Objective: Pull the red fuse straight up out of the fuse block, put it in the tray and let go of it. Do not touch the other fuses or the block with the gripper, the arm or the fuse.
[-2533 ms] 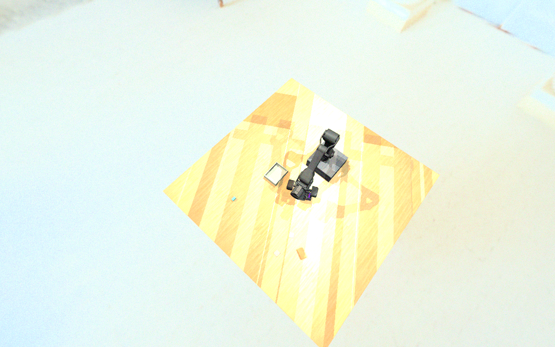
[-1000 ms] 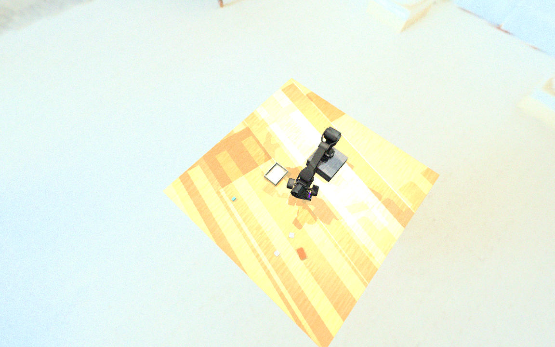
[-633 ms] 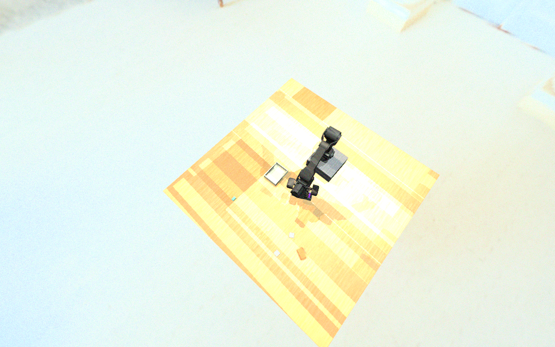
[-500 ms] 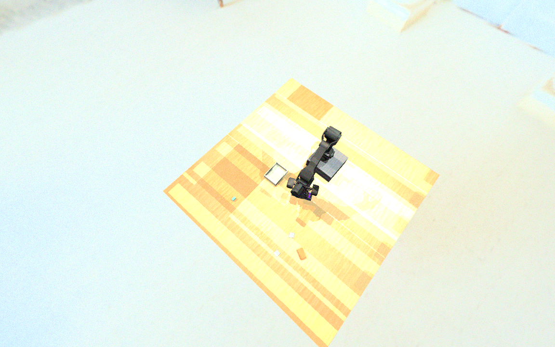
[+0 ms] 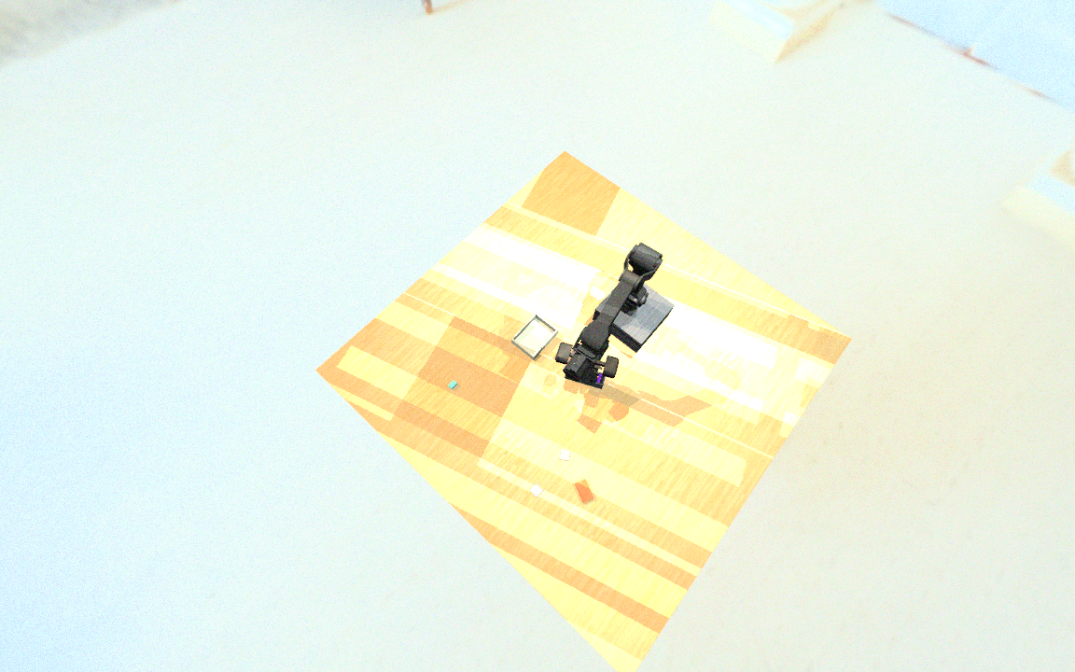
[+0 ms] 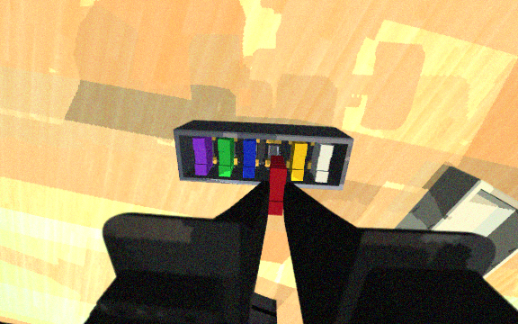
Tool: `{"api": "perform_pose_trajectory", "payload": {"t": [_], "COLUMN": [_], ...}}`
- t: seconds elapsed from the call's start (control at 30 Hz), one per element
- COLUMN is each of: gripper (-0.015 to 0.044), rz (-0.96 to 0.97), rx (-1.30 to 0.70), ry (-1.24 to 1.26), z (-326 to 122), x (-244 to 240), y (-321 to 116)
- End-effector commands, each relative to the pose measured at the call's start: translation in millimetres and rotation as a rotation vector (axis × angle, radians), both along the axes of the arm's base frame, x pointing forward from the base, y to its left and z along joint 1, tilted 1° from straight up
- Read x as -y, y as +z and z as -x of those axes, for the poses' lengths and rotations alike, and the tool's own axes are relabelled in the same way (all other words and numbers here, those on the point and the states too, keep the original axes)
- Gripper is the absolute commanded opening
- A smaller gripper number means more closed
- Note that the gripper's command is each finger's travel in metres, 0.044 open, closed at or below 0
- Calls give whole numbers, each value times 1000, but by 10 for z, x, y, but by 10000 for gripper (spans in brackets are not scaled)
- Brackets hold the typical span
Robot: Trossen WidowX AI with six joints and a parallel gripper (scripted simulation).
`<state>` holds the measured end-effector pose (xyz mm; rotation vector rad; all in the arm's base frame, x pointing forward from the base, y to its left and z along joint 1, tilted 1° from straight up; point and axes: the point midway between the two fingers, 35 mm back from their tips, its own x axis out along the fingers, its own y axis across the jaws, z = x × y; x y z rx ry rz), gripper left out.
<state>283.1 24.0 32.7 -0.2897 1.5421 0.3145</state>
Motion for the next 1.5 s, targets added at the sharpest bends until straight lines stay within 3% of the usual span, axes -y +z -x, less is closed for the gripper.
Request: {"api": "perform_pose_trajectory", "payload": {"t": [0.0, 0.43, 1.47], "gripper": [0, 0, 0], "rz": [-6, -6, 7], "rx": [11, 11, 11], "ry": [0, 0, 0], "z": [-23, -29, -68], "x": [-8, 27, 1676], "y": [80, 201, 186]}}
